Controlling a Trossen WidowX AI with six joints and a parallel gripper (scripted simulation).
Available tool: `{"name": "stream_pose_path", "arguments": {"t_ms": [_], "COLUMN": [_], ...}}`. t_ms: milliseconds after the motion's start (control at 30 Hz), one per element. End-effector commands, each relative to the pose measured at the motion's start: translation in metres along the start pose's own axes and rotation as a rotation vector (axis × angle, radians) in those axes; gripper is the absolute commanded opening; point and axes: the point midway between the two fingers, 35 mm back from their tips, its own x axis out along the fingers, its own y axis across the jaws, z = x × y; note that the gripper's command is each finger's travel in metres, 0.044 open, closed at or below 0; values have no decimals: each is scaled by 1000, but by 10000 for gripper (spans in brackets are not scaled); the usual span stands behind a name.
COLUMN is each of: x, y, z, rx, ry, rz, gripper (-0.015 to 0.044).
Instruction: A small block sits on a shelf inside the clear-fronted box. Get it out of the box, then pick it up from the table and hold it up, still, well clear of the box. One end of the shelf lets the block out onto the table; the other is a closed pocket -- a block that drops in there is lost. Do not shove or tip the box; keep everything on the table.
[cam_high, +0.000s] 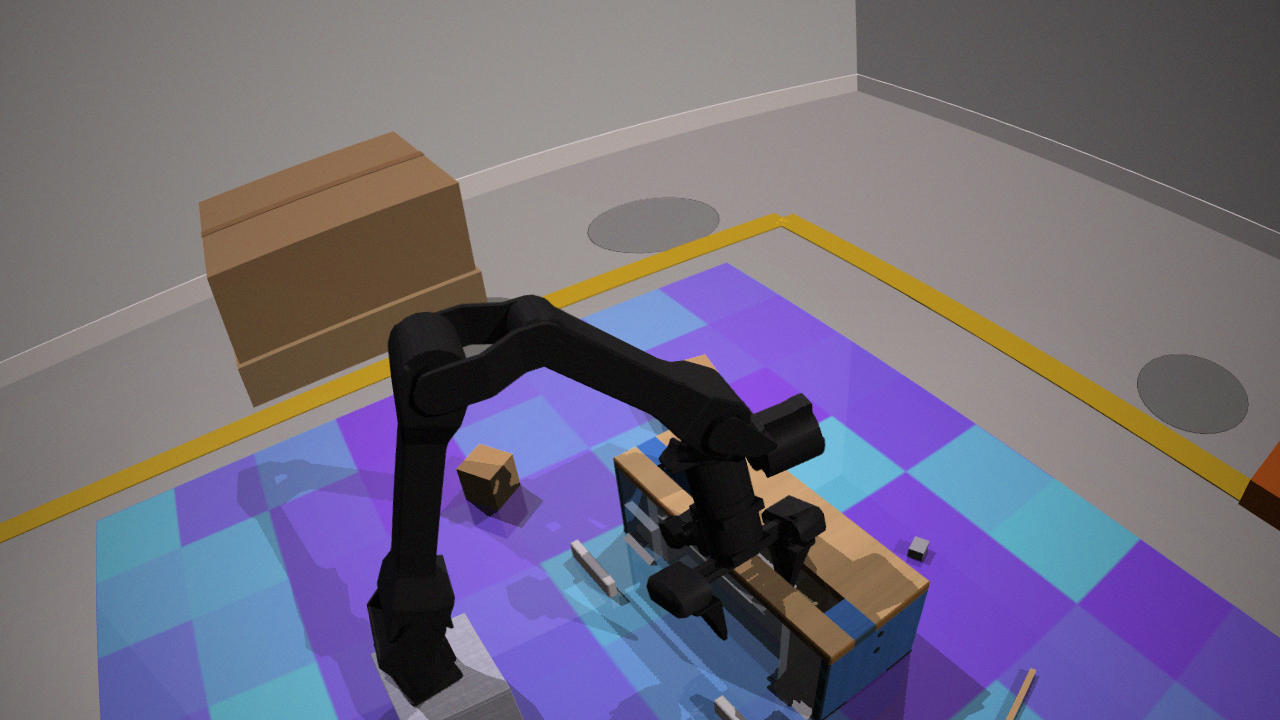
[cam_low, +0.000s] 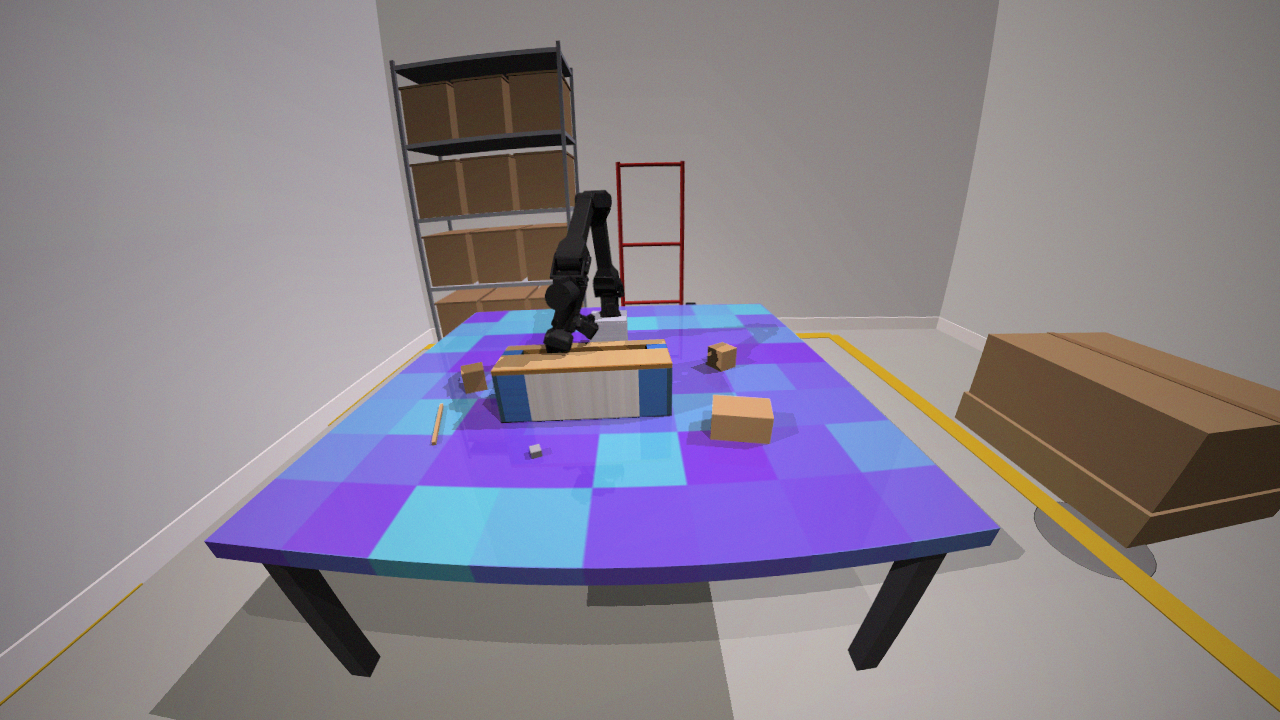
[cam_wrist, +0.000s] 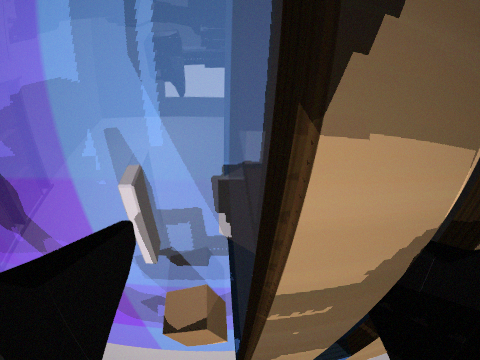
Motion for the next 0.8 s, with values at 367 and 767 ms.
{"name": "stream_pose_path", "arguments": {"t_ms": [367,767], "x": [4,8], "y": [-1,-1], "z": [-15,-27], "rx": [-1,-1], "ry": [1,3], "rz": [-5,-5], "gripper": [400,400]}}
